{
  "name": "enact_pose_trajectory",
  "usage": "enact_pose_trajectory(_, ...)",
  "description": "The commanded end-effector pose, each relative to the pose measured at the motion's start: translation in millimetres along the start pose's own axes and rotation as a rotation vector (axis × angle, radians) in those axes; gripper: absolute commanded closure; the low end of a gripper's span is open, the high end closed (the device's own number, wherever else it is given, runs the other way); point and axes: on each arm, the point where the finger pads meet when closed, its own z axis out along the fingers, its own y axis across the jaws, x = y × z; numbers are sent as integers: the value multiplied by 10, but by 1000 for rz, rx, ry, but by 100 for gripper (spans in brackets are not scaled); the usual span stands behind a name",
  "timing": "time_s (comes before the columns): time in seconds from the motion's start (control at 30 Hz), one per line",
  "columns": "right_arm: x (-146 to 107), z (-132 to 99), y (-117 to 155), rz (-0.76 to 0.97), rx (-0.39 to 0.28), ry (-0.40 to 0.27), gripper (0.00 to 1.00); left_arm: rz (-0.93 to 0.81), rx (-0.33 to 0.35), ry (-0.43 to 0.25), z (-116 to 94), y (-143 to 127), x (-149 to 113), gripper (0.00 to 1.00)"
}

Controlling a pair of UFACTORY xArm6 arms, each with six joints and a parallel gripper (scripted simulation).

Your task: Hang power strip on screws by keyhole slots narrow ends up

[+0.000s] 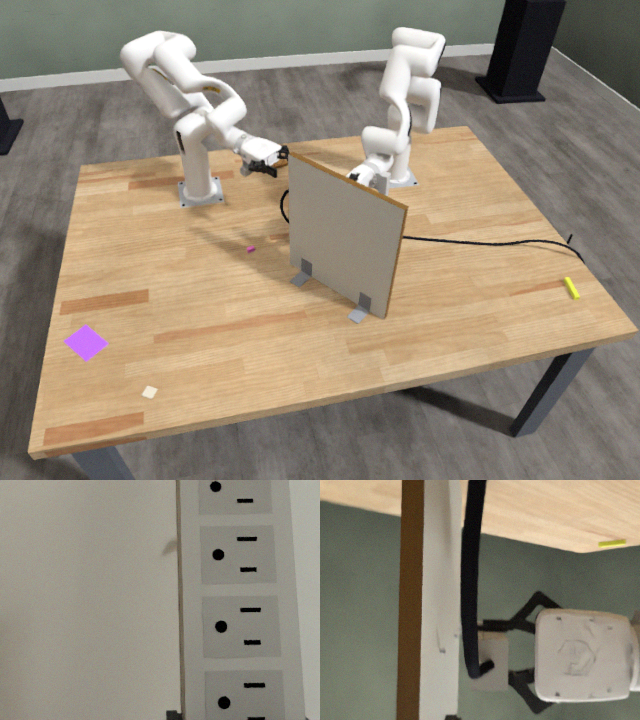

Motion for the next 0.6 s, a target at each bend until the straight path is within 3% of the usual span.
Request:
enact_pose_trajectory(0.0,17,-23,0,22,22,7,0,1,-6,0,7,24,0,100)
enact_pose_trajectory(0.57,10,-20,2,16,19,5,0,2,-5,0,180,32,-38,100)
